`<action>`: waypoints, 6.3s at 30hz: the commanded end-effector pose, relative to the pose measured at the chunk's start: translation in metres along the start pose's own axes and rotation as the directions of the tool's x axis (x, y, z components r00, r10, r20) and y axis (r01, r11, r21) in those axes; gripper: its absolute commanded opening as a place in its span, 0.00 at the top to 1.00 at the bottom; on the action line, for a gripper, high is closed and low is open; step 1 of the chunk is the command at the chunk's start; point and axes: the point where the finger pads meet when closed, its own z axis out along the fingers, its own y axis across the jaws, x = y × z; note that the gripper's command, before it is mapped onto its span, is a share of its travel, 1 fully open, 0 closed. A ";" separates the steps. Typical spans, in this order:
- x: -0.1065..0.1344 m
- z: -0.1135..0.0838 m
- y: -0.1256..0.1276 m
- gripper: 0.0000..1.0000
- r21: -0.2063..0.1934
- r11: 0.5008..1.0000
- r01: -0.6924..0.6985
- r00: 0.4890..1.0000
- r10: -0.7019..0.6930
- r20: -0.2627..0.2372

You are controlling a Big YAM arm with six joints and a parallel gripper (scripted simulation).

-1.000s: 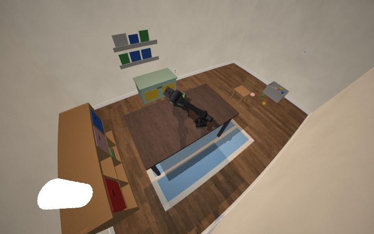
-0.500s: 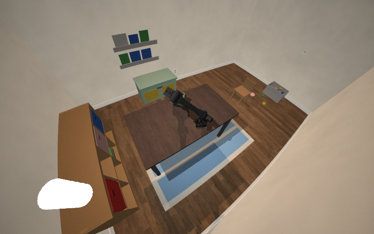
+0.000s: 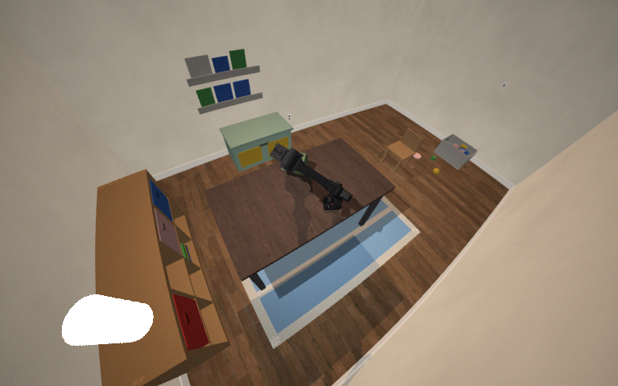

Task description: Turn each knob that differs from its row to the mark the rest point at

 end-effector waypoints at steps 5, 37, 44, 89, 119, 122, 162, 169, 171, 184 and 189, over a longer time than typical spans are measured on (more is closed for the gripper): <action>-0.019 0.003 0.007 0.82 -0.011 1.000 -0.029 0.999 0.029 0.013; -0.019 0.003 0.007 0.92 -0.008 1.000 -0.028 1.000 0.028 0.012; -0.019 0.003 0.007 0.92 -0.008 1.000 -0.028 1.000 0.028 0.012; -0.019 0.003 0.007 0.92 -0.005 0.936 0.351 0.936 -0.351 0.014; -0.018 0.003 0.008 0.92 0.003 0.515 0.857 0.515 -0.857 0.015; -0.018 0.003 0.008 0.92 0.004 0.448 0.894 0.448 -0.894 0.015; -0.018 0.003 0.008 0.92 0.009 -0.053 0.999 -0.053 -0.999 0.011; -0.018 0.003 0.008 0.92 0.009 -0.061 0.998 -0.061 -0.998 0.011; -0.018 0.003 0.008 0.92 0.009 -0.062 0.998 -0.062 -0.998 0.011; -0.018 0.003 0.008 0.92 0.009 -0.062 0.998 -0.062 -0.998 0.011; -0.018 0.003 0.007 0.82 0.010 -0.060 0.998 -0.060 -0.998 0.011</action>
